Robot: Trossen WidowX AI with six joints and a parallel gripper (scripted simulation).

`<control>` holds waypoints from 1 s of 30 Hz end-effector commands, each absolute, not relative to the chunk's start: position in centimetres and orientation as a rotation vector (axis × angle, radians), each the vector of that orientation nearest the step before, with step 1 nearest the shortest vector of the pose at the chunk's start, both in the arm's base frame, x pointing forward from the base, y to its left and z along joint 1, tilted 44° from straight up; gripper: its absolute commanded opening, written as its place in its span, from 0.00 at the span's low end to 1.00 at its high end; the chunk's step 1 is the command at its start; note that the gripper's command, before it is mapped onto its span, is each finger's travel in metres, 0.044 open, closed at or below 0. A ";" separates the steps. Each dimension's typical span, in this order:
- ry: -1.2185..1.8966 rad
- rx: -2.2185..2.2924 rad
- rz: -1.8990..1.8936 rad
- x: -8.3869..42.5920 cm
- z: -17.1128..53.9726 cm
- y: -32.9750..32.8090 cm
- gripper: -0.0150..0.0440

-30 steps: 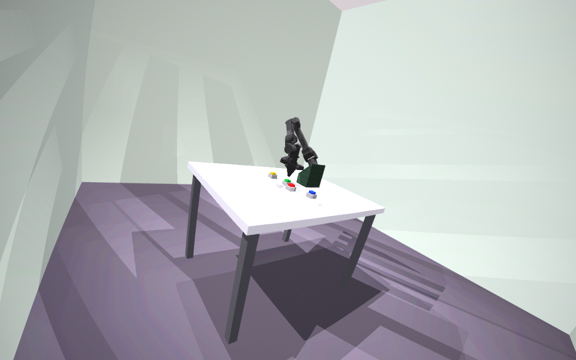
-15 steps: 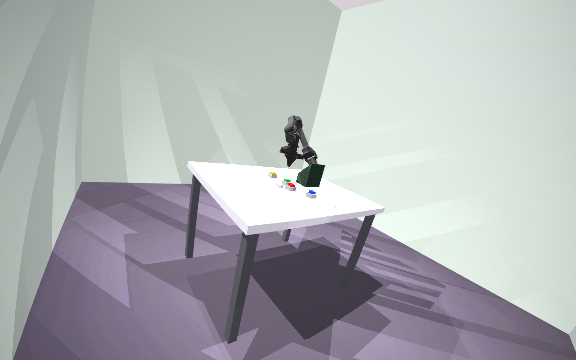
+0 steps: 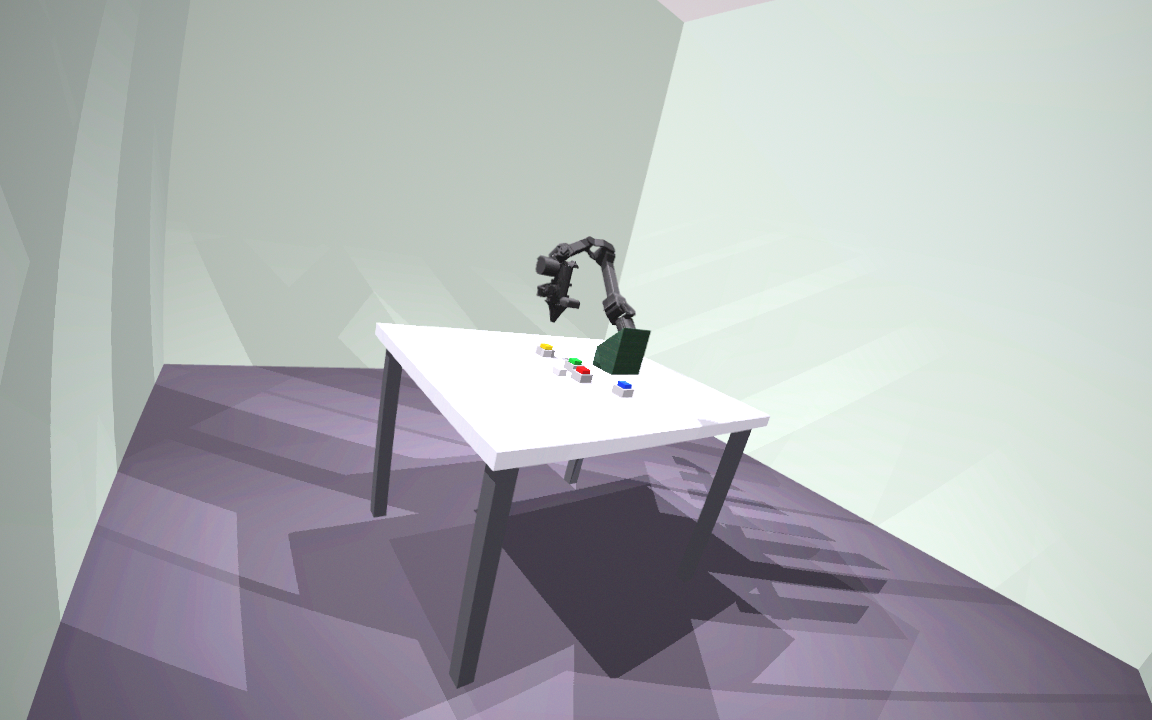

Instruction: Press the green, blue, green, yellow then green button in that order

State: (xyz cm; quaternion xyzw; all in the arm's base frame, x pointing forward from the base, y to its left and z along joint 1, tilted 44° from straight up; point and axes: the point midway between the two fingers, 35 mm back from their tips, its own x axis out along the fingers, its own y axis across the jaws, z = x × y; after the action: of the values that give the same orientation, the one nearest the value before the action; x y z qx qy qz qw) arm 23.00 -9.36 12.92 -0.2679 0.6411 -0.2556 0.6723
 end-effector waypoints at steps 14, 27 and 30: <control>1.445 -0.611 -0.582 23.1 8.6 -14.2 0.29; 1.445 -0.611 -0.582 23.2 7.1 -15.7 0.29; 1.445 -0.612 -0.583 23.2 6.7 -16.0 0.29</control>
State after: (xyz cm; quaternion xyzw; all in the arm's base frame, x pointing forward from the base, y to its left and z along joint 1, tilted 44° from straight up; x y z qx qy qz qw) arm 23.31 -15.67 7.28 -0.2707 0.6381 -0.2617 0.6716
